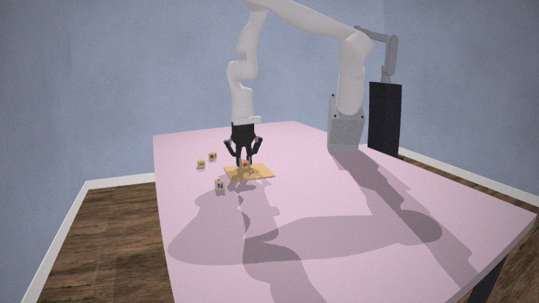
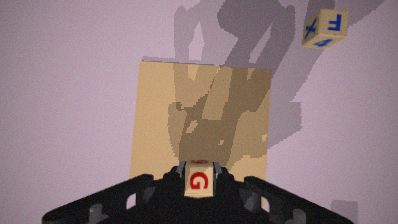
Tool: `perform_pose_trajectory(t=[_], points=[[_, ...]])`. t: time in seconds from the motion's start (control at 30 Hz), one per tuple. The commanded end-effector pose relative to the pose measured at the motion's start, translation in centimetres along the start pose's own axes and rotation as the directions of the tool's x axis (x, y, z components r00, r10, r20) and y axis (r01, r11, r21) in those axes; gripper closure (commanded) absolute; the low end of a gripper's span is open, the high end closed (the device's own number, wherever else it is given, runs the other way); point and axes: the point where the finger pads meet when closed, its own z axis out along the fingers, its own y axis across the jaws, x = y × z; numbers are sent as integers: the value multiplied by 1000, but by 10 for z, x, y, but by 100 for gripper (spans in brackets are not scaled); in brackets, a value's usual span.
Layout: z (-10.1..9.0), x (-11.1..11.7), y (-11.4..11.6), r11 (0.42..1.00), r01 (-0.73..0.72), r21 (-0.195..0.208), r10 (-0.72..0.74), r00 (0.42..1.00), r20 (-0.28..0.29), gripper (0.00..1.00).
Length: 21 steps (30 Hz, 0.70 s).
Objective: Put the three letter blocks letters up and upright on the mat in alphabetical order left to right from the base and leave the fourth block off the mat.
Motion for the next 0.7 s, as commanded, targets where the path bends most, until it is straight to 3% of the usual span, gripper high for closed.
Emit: perform_pose_trajectory(t=[0.0, 0.3, 0.67], points=[[-1, 0, 0, 1000, 0, -1, 0, 1000, 1, 71], [-1, 0, 0, 1000, 0, -1, 0, 1000, 1, 59], [-1, 0, 0, 1000, 0, -1, 0, 1000, 1, 59]])
